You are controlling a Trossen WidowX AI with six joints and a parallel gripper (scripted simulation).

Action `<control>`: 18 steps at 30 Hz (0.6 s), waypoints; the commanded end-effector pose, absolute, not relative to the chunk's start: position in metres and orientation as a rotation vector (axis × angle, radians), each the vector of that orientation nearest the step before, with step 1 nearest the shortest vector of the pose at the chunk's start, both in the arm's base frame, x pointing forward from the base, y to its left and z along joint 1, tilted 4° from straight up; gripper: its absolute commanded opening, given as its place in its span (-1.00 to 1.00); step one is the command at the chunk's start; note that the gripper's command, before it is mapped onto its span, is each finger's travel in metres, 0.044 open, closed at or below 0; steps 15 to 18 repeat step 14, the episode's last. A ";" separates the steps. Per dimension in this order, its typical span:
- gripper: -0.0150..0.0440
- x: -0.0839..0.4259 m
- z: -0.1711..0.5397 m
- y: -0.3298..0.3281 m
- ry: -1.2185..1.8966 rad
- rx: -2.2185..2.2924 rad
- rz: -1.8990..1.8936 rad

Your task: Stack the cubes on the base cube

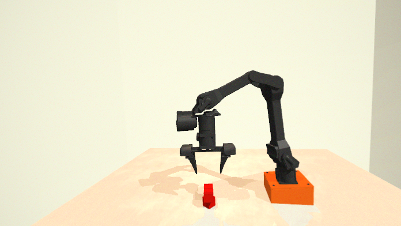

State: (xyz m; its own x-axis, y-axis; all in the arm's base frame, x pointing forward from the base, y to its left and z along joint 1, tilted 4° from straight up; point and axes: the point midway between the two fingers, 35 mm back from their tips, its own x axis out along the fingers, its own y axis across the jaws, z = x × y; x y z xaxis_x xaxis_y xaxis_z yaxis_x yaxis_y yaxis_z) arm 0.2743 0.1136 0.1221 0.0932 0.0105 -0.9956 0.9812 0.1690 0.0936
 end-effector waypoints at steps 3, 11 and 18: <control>0.86 0.244 0.120 0.184 1.234 1.114 -1.010; 0.86 0.223 0.119 0.214 1.236 1.116 -1.009; 0.86 0.223 0.119 0.214 1.236 1.116 -1.009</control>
